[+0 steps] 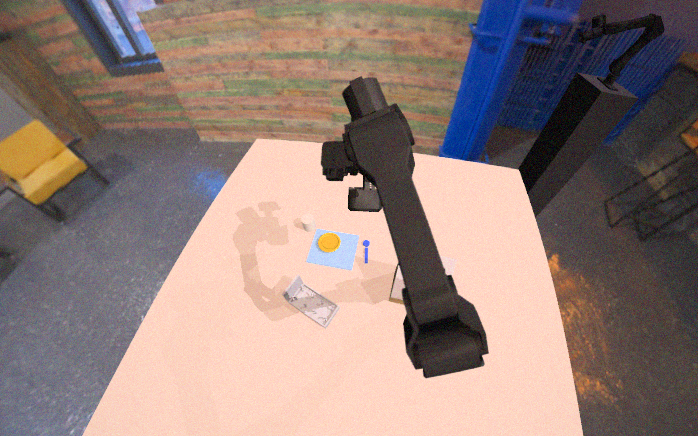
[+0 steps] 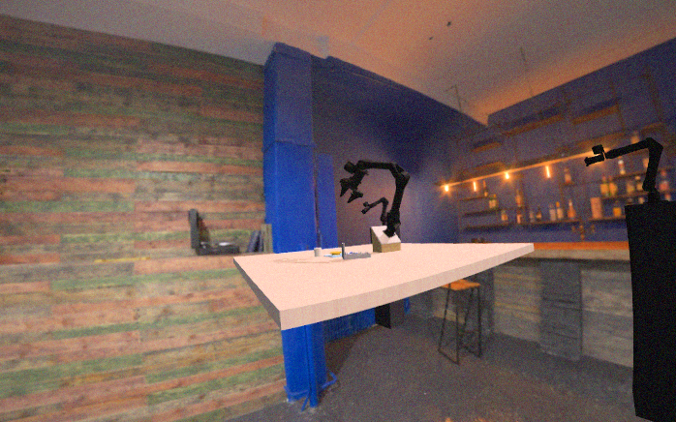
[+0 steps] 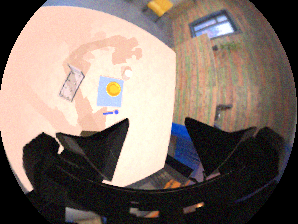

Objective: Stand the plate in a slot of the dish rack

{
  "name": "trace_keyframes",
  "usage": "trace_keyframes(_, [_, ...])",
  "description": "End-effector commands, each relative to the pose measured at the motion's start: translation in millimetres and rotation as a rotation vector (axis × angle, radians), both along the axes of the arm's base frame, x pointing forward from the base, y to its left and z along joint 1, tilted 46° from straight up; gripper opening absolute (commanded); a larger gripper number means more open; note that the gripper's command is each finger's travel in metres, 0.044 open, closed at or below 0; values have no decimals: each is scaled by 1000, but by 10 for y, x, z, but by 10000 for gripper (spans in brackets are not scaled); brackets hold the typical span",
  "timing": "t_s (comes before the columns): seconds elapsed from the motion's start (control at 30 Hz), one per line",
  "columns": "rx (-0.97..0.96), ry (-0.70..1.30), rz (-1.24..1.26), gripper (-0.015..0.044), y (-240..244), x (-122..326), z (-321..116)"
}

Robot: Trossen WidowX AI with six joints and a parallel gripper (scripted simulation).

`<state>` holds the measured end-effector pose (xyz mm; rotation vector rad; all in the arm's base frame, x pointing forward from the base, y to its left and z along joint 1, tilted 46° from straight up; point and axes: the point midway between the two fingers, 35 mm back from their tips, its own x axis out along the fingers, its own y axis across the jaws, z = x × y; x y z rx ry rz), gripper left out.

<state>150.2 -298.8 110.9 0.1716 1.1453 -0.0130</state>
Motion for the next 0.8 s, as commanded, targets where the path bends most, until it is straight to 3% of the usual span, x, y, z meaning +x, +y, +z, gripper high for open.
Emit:
trace_keyframes(0.0, [73,-1,14,400,27,200,-79])
trace_keyframes(0.6, [640,183,81,400,678,1276,-852])
trace_keyframes(0.77, [683,210,82,400,757,1347,-923])
